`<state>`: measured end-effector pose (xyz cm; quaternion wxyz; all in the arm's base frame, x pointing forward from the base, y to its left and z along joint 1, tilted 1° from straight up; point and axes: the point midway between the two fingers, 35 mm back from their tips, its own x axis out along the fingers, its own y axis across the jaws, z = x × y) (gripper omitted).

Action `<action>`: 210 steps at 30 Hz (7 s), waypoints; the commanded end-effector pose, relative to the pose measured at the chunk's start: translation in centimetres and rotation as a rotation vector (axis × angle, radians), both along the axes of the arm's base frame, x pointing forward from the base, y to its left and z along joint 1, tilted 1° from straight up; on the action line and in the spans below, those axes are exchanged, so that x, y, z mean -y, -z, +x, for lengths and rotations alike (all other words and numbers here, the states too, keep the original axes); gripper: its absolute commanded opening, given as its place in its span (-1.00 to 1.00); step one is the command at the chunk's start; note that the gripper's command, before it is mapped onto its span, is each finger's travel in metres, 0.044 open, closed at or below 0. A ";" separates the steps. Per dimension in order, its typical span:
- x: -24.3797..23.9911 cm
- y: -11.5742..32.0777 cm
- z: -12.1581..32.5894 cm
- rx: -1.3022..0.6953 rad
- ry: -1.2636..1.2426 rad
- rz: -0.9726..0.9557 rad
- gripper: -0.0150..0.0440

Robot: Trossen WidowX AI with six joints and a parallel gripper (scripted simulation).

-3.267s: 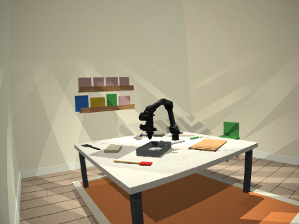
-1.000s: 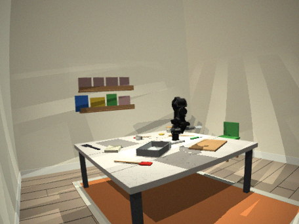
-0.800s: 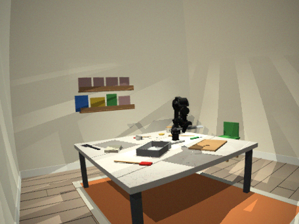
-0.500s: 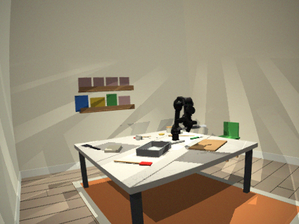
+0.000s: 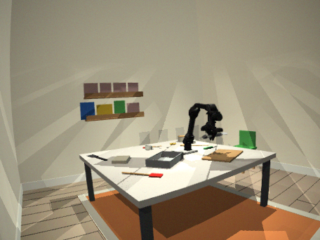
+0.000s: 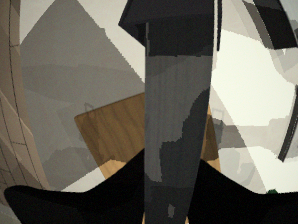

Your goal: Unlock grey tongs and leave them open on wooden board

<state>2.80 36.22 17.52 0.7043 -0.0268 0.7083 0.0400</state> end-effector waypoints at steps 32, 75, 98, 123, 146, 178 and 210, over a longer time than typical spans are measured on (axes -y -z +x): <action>3.0 -0.5 -15.6 0.024 -0.338 0.011 -1.00; 4.3 -3.7 -17.6 0.733 -0.376 0.313 -1.00; 4.3 -3.5 -17.4 0.710 -0.374 0.292 -1.00; 3.1 -0.4 -15.6 0.059 -0.338 0.013 -1.00; 2.6 0.7 -15.7 -0.009 -0.338 0.010 -1.00; 2.1 5.9 -15.9 -0.009 -0.338 0.011 -1.00; 2.6 10.9 -15.8 -0.009 -0.338 0.010 -1.00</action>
